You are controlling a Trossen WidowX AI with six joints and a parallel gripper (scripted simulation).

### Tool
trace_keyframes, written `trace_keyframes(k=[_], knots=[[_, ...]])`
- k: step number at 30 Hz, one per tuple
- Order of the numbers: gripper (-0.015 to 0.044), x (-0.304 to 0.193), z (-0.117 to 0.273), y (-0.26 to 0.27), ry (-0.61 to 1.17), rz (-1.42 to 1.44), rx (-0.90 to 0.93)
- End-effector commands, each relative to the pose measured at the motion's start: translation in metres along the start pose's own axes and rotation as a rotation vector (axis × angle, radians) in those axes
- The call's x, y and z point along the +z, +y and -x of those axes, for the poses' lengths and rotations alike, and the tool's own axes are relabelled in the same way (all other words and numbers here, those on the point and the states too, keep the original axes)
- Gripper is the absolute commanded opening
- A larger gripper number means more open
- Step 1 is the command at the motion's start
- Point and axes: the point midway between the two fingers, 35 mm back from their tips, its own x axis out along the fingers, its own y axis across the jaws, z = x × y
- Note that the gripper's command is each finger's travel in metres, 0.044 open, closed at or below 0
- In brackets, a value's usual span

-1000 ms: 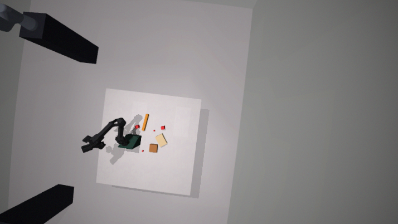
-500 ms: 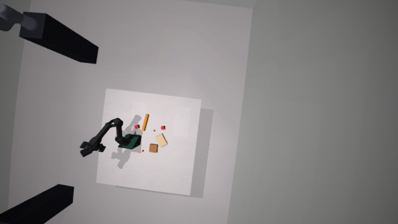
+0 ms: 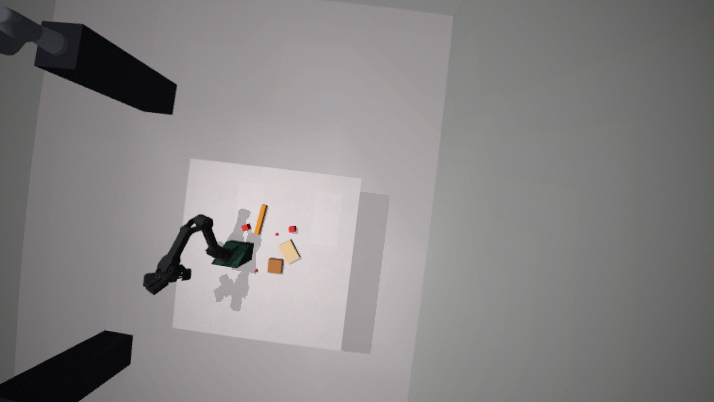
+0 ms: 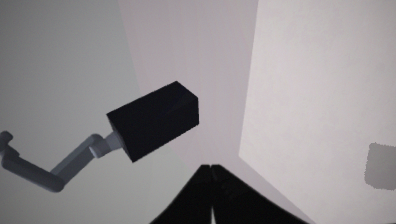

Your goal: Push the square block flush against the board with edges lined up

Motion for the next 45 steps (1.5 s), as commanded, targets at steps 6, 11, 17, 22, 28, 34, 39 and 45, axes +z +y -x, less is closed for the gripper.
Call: trace_keyframes(k=[6, 11, 17, 22, 28, 34, 39, 45], knots=[[0.0, -0.045, 0.011, -0.015, 0.115, 0.215, -0.043], [0.0, -0.076, 0.021, -0.029, 0.201, 0.361, -0.075], [0.0, -0.104, 0.035, -0.045, 0.293, 0.447, -0.065], [0.0, -0.121, 0.043, -0.058, 0.347, 0.54, -0.081], [0.0, -0.144, 0.058, -0.081, 0.421, 0.723, -0.097], [0.0, -0.163, 0.073, -0.105, 0.489, 0.888, -0.11], [0.0, -0.181, 0.086, -0.131, 0.55, 1.03, -0.123], [0.0, -0.198, 0.103, -0.165, 0.631, 1.205, -0.149]])
